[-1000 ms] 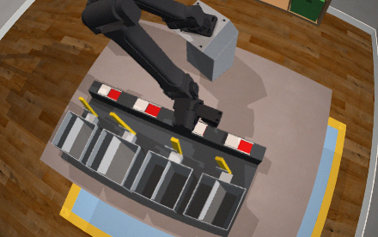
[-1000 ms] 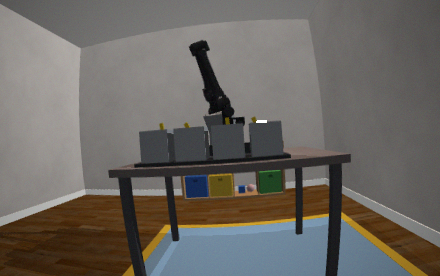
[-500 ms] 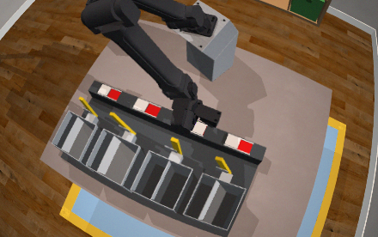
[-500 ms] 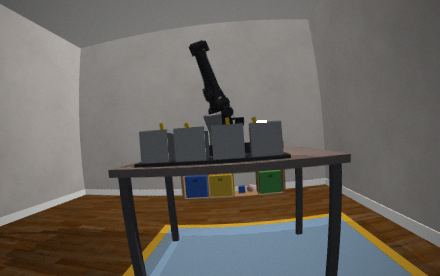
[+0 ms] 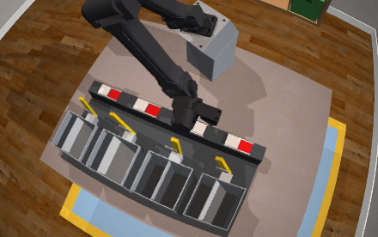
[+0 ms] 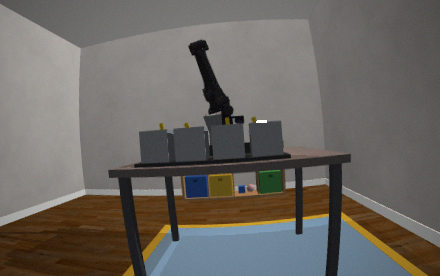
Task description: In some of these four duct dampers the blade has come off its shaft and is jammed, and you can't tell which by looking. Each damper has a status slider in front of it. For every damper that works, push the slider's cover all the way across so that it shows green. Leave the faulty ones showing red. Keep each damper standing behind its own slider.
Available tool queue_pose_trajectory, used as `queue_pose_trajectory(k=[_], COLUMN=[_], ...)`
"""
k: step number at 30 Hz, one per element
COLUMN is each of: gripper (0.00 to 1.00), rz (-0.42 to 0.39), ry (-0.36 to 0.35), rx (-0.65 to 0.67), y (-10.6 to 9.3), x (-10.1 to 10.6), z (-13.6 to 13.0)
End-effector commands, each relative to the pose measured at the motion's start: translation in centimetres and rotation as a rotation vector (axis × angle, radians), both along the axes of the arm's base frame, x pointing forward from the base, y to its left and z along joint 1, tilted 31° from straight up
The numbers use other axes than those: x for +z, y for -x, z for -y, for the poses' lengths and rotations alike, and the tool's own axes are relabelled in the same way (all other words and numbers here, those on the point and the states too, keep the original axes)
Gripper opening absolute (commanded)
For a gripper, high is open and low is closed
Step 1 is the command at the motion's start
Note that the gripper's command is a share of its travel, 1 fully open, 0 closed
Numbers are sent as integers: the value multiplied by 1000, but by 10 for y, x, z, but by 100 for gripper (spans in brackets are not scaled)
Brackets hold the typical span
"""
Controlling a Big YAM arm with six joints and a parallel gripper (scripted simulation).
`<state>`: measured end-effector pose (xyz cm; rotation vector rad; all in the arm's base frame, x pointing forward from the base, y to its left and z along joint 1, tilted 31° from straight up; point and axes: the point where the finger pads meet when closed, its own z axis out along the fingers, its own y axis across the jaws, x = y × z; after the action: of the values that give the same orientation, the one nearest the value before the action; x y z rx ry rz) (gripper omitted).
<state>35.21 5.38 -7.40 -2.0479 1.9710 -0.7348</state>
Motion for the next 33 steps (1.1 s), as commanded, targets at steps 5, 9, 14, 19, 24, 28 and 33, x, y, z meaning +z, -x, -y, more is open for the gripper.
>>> queue_pose_trajectory(k=[5, 9, 14, 19, 24, 28, 33], gripper=[0, 0, 0, 0, 0, 0, 0], rz=[3, 4, -24, -11, -12, -13, -10], ry=[-4, -4, 5, 1, 1, 2, 3], rx=[-2, -6, -12, -11, -9, -2, -1], y=[13, 16, 22, 18, 18, 15, 12], x=[20, 28, 20, 22, 22, 21, 11], z=[-6, -7, -4, -5, -5, -21, -61])
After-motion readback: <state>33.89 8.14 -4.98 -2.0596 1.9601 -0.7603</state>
